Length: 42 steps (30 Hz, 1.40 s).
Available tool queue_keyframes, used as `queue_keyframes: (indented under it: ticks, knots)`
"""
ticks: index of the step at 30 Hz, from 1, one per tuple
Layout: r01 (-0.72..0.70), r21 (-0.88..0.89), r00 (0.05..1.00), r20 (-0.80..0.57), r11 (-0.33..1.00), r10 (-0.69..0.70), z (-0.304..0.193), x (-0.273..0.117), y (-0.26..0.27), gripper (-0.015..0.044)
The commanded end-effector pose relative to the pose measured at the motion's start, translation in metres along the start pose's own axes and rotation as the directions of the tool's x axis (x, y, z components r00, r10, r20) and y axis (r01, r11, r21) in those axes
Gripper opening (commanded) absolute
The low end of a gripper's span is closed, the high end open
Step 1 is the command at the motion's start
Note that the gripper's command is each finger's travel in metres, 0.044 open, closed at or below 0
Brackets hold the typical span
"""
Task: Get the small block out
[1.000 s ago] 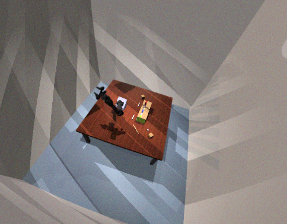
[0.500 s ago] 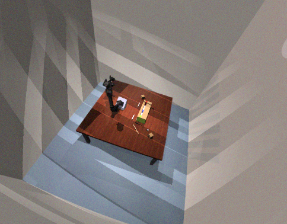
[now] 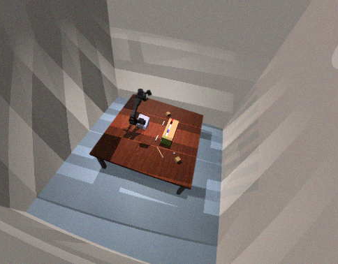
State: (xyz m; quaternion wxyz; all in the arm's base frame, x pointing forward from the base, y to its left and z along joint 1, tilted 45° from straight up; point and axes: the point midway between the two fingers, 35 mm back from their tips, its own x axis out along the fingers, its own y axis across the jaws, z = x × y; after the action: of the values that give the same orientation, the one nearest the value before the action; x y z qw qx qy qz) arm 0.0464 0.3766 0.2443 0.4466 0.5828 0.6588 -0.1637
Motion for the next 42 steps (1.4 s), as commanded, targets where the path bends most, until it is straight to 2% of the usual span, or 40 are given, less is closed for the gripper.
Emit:
queue_keyframes:
  ticks: [1, 5, 9, 16, 21, 27, 29, 42]
  knots:
    - [-0.056, 0.058, 0.982, 0.181, 0.997, 0.044, 0.044, 0.024, 0.037, 0.04]
    - [-0.105, 0.103, 0.919, 0.391, 0.989, 0.057, 0.104, 0.041, 0.072, 0.04]
    - [-0.131, 0.146, 0.816, 0.577, 0.981, 0.023, 0.165, 0.05, 0.098, 0.04]
    - [-0.131, 0.242, 0.527, 0.838, 0.961, -0.139, 0.284, 0.05, 0.124, 0.04]
    - [-0.091, 0.336, 0.275, 0.913, 0.938, -0.301, 0.368, 0.034, 0.126, 0.04]
    - [0.002, 0.497, -0.042, 0.867, 0.868, -0.496, 0.466, 0.003, 0.109, 0.04]
    - [0.015, 0.517, -0.075, 0.854, 0.856, -0.515, 0.476, 0.0, 0.106, 0.04]
    - [0.015, 0.517, -0.074, 0.854, 0.856, -0.514, 0.486, 0.001, 0.102, 0.04]
